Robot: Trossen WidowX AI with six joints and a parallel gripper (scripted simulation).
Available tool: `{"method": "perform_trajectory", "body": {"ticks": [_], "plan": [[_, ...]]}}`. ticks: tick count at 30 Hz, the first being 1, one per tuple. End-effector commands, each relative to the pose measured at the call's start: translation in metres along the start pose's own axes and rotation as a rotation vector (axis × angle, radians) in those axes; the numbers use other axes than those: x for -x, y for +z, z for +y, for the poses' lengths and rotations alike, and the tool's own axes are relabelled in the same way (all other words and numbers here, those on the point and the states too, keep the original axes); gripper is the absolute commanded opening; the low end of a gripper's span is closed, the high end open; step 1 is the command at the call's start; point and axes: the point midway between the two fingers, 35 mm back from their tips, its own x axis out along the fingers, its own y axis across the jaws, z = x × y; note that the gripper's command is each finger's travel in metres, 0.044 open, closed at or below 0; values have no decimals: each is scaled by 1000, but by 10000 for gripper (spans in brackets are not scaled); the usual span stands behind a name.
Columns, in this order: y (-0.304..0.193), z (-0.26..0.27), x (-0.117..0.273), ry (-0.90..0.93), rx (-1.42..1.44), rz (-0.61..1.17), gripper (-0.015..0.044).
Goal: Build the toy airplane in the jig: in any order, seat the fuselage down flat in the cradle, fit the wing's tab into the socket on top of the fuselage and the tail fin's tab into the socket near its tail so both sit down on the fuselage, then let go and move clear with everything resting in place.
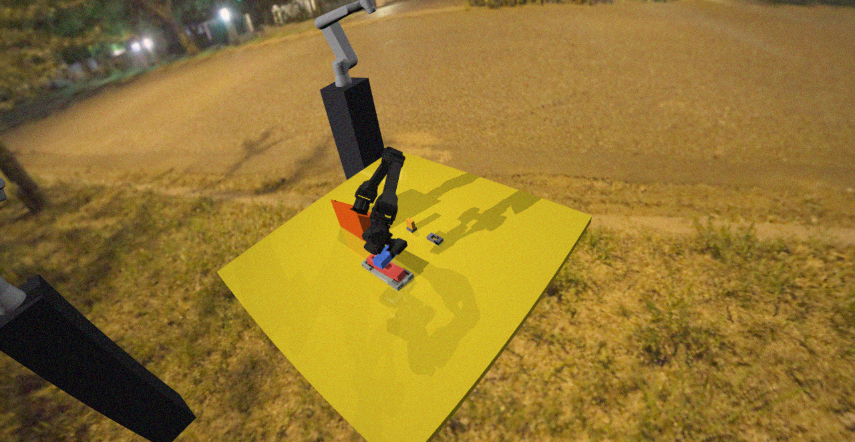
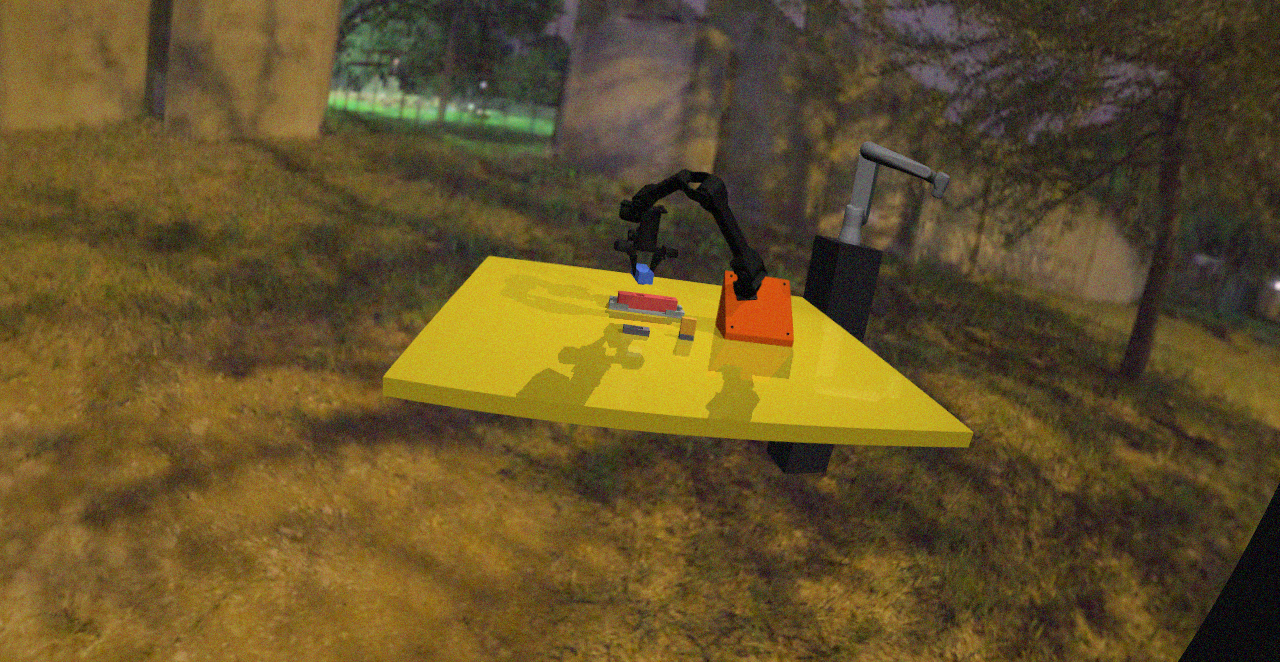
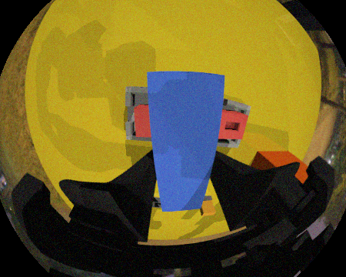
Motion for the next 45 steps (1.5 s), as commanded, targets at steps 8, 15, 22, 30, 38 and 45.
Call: {"method": "perform_trajectory", "body": {"ticks": [8,15,22,30,38,45], "plan": [[9,-6,-2,-1,-62,0,184],[9,-6,-2,-1,-62,0,195],[9,-6,-2,-1,-62,0,195],[11,-7,-4,-1,-62,0,195],[11,-6,-17,0,-62,0,195],[11,-6,-29,0,-62,1,195]]}}
